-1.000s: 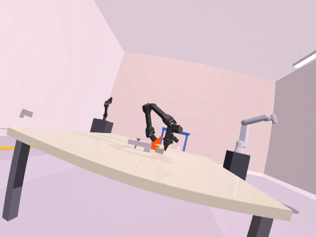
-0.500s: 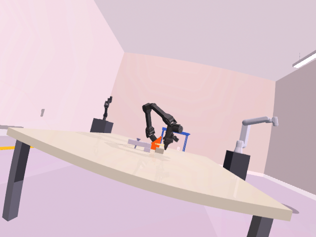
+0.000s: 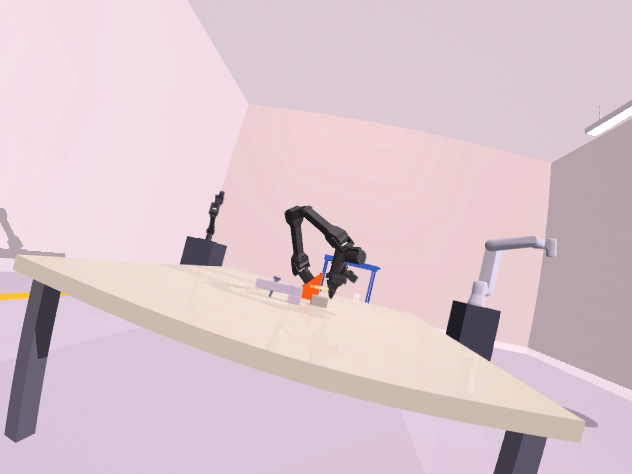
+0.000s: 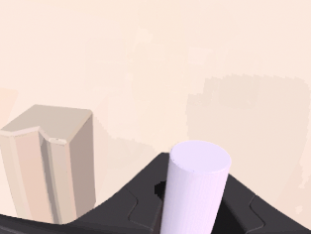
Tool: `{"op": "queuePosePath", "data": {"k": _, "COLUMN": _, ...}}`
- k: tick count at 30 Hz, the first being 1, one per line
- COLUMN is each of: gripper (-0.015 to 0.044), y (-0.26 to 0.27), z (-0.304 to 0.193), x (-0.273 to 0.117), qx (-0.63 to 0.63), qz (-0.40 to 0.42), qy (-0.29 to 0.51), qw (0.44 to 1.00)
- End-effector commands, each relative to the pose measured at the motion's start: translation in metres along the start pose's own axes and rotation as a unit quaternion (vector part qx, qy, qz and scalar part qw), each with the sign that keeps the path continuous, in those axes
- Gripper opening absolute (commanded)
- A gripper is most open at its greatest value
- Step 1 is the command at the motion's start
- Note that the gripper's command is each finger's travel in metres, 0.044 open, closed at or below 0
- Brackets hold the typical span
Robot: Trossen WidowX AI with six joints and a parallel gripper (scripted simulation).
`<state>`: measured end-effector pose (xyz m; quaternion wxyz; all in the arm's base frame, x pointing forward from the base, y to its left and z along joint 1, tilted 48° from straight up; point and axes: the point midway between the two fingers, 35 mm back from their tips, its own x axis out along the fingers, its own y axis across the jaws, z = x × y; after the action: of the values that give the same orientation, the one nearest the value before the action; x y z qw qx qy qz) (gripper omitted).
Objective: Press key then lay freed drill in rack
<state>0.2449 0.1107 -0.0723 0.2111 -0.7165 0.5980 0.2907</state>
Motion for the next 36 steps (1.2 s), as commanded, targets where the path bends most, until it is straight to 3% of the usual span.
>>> {"op": "queuePosePath", "data": {"k": 1, "gripper": 0.0, "y": -0.001, "z": 0.0, "x": -0.003, "qx": 0.004, "qz": 0.0, "qy": -0.004, "qw": 1.0}}
{"op": "queuePosePath", "data": {"k": 36, "gripper": 0.0, "y": 0.0, "z": 0.001, "x": -0.014, "qx": 0.004, "qz": 0.0, "qy": -0.004, "qw": 1.0}}
